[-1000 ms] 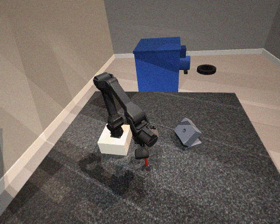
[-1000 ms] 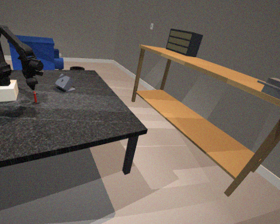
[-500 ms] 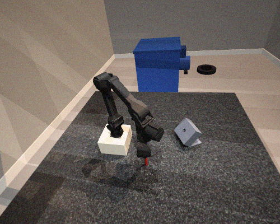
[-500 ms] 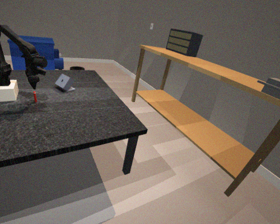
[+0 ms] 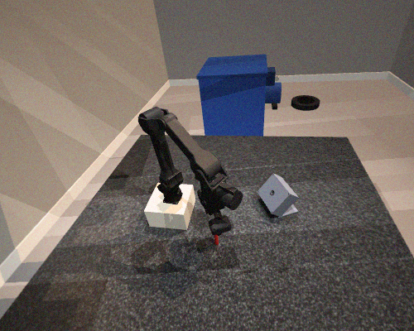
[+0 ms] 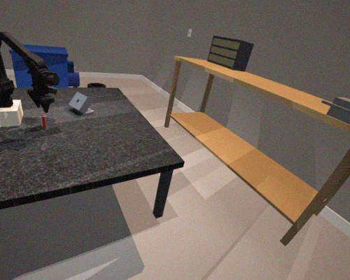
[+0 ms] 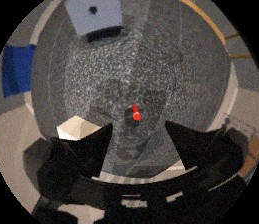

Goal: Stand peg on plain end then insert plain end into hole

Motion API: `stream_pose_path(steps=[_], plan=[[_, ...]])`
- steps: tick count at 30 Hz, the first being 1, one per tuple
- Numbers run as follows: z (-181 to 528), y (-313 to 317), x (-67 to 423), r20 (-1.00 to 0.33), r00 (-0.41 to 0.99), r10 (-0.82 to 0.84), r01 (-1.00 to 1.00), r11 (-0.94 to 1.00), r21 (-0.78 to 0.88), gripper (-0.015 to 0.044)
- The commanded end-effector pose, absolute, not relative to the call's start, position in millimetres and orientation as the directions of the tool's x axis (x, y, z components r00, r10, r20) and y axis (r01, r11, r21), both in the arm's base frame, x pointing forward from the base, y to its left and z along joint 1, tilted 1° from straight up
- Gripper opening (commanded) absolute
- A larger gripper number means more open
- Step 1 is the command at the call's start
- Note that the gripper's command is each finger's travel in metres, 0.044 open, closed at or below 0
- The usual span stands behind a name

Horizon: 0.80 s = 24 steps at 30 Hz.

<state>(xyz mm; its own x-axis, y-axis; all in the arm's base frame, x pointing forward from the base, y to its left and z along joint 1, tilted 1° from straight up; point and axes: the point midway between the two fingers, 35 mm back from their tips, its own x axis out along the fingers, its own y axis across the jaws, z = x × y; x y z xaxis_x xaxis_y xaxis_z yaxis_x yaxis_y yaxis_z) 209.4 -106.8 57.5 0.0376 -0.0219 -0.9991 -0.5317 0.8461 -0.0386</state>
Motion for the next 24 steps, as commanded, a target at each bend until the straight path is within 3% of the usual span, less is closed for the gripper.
stream_pose_path(steps=[1,8,24], plan=[[52.4,-106.8,208.2,-0.999,0.030,-0.023,-0.618,0.786,-0.037,0.0440],[47.0,-106.8,208.2,-0.999,0.030,-0.023,-0.731,0.681,-0.038,0.0440],[33.1,-107.9,210.0,-0.999,0.030,-0.023,-0.734,0.678,-0.038,0.0440]])
